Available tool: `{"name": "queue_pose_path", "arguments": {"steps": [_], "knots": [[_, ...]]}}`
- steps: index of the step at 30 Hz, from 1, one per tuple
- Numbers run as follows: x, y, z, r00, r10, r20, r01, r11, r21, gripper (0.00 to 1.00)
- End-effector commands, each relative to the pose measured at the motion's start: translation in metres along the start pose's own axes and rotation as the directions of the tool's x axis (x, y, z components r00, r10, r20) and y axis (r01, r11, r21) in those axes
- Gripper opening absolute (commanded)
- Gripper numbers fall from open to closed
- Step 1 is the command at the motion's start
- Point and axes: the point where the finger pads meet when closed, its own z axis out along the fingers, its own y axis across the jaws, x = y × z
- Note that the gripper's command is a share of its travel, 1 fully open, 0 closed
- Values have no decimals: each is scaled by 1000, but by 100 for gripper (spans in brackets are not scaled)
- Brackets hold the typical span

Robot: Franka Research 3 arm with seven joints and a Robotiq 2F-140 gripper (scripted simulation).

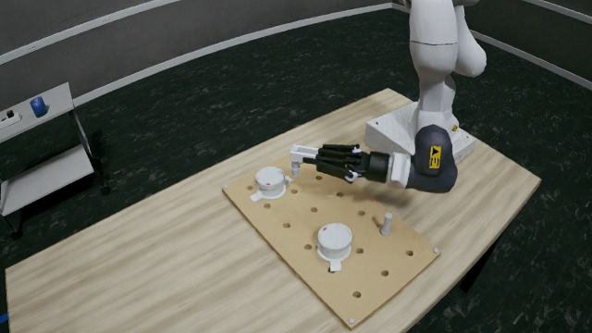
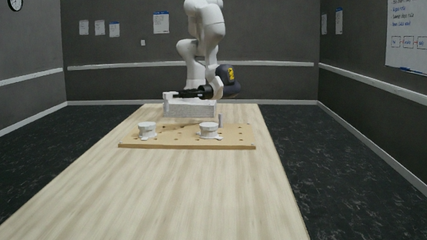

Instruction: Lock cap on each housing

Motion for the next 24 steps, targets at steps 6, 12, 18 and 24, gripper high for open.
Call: {"name": "queue_pose_path", "arguments": {"steps": [6, 12, 18, 24], "knots": [[3, 0, 1, 1000, 8, -9, -8, 1000, -2, 10], [3, 0, 1, 1000, 8, -9, -8, 1000, -2, 10], [3, 1, 0, 1000, 8, -9, -8, 1000, -2, 10], [3, 3, -2, 1000, 8, -9, -8, 1000, -2, 10]]}}
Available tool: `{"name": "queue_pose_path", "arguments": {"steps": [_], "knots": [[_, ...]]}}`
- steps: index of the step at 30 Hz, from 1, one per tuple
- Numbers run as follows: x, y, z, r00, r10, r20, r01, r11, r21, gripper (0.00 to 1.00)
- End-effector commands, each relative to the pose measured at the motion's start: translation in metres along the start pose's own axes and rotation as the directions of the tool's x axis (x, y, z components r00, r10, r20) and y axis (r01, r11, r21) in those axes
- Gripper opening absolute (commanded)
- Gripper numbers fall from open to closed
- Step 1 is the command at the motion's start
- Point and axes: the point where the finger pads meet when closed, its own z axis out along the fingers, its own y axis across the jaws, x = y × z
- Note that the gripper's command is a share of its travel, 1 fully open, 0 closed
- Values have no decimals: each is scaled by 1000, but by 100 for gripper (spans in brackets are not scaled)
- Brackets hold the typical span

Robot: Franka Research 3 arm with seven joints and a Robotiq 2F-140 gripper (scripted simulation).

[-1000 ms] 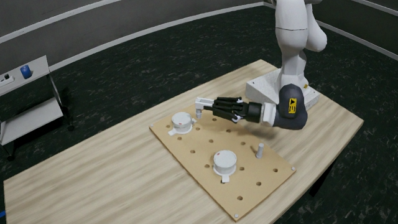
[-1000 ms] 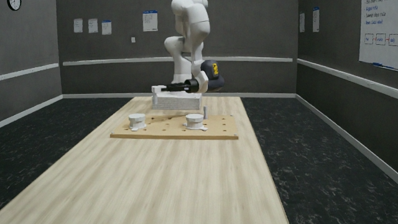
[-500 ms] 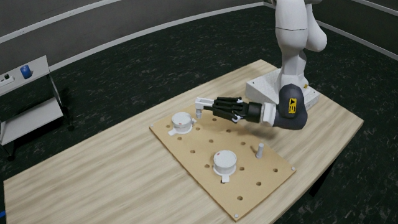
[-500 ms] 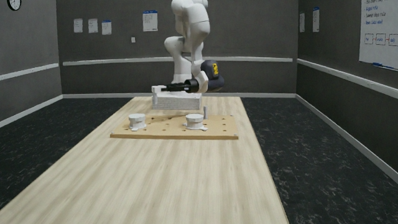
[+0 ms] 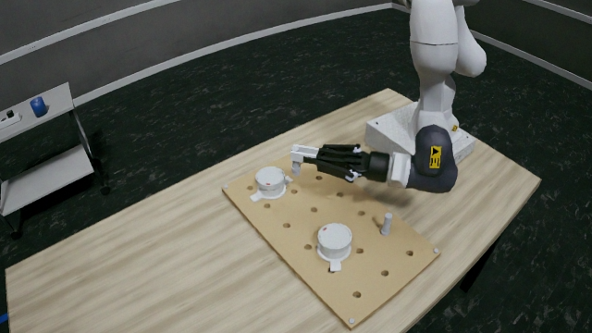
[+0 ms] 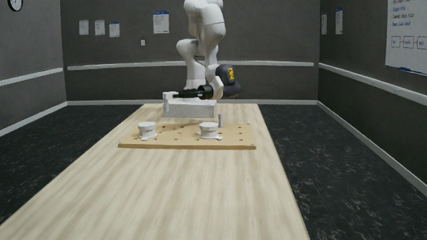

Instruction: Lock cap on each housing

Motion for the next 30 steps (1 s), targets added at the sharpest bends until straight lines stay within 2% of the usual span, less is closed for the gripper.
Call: {"name": "queue_pose_path", "arguments": {"steps": [1, 30], "knots": [[4, 1, -2, 1000, 9, -9, -9, 1000, 0, 10], [4, 28, -25, 1000, 9, -9, -9, 1000, 0, 10]]}}
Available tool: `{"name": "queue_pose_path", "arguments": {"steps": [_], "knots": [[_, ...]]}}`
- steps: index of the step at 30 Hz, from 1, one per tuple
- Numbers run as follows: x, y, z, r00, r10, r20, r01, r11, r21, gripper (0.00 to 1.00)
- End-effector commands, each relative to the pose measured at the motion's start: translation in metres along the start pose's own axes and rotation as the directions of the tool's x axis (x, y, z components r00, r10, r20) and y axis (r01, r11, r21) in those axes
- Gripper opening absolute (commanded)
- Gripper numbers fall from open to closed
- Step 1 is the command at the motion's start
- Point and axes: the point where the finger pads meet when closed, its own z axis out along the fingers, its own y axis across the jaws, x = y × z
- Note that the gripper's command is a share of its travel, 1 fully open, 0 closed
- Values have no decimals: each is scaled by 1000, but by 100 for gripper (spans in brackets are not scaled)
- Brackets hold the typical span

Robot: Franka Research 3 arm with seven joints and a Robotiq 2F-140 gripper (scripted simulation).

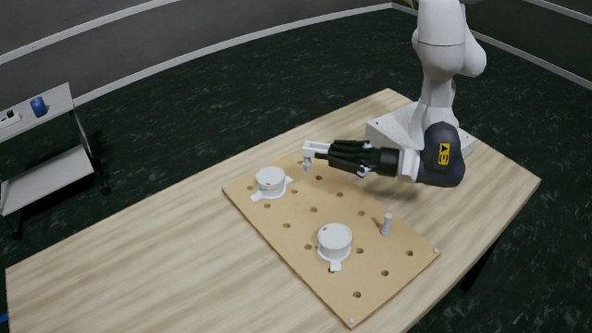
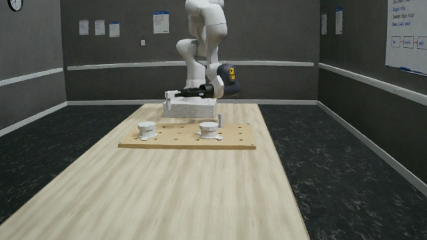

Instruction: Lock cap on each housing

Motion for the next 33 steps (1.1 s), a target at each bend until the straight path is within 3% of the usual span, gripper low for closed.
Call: {"name": "queue_pose_path", "arguments": {"steps": [1, 33], "knots": [[5, 3, -3, 1000, 21, -13, -21, 1000, -2, 10], [5, 23, -20, 1000, 21, -13, -21, 1000, -2, 10]]}}
